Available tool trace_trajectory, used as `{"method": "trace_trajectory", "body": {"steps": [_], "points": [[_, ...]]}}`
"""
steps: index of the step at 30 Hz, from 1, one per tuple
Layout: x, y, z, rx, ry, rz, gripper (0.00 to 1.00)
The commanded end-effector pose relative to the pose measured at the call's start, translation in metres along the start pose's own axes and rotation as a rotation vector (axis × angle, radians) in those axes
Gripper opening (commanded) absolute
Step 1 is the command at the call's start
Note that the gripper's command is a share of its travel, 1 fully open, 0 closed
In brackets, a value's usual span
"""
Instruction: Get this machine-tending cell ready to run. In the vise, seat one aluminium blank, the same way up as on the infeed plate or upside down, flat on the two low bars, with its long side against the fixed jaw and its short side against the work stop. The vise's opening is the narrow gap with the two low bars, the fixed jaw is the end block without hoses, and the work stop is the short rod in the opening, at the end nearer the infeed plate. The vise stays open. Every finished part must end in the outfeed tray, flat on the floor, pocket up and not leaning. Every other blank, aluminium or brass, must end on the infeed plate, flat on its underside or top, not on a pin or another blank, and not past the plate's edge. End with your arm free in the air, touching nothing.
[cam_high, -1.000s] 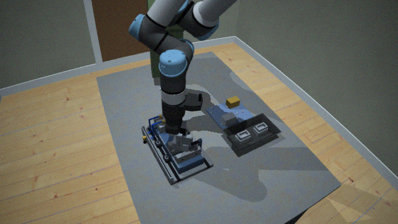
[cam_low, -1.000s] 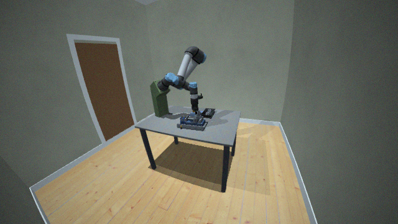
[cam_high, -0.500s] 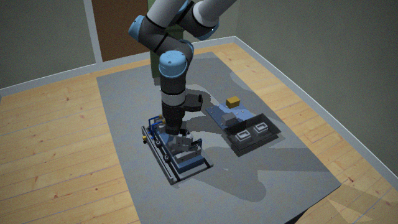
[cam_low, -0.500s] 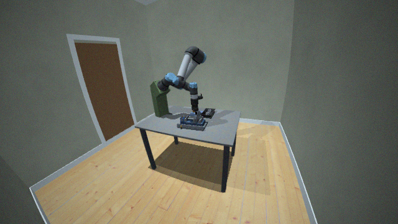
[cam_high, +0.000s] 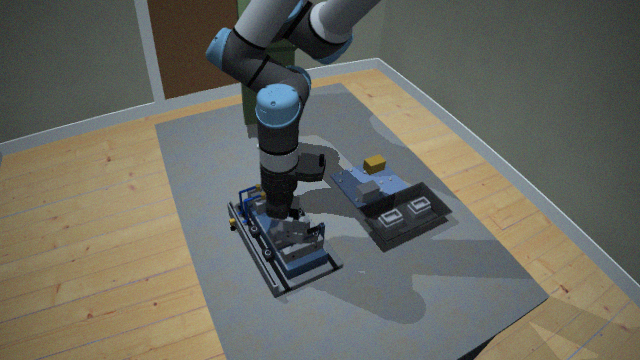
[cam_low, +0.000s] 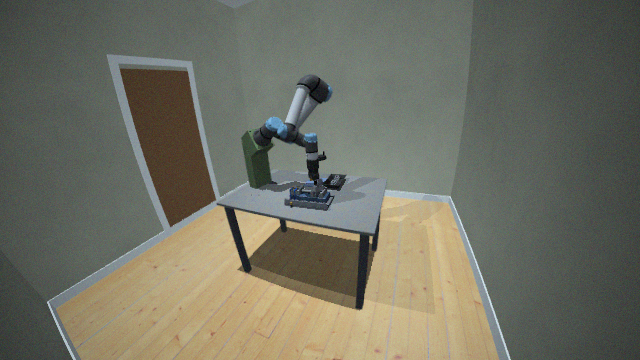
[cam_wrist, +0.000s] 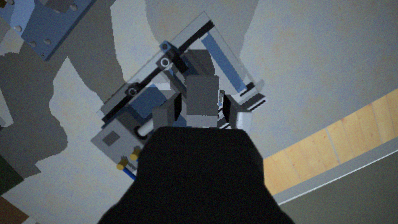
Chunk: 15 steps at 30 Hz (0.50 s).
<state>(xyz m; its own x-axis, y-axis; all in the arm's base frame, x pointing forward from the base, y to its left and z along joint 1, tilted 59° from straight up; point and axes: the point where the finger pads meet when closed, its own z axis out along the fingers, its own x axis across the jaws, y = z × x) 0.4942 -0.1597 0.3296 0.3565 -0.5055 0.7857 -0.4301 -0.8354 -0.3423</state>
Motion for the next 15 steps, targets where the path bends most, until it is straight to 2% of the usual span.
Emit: {"method": "trace_trajectory", "body": {"steps": [1,15], "points": [[0.0003,-0.0002,0.0011,0.000,0.001,-0.001,1.00],[0.0003,-0.0002,0.0042,0.000,0.001,-0.001,1.00]]}}
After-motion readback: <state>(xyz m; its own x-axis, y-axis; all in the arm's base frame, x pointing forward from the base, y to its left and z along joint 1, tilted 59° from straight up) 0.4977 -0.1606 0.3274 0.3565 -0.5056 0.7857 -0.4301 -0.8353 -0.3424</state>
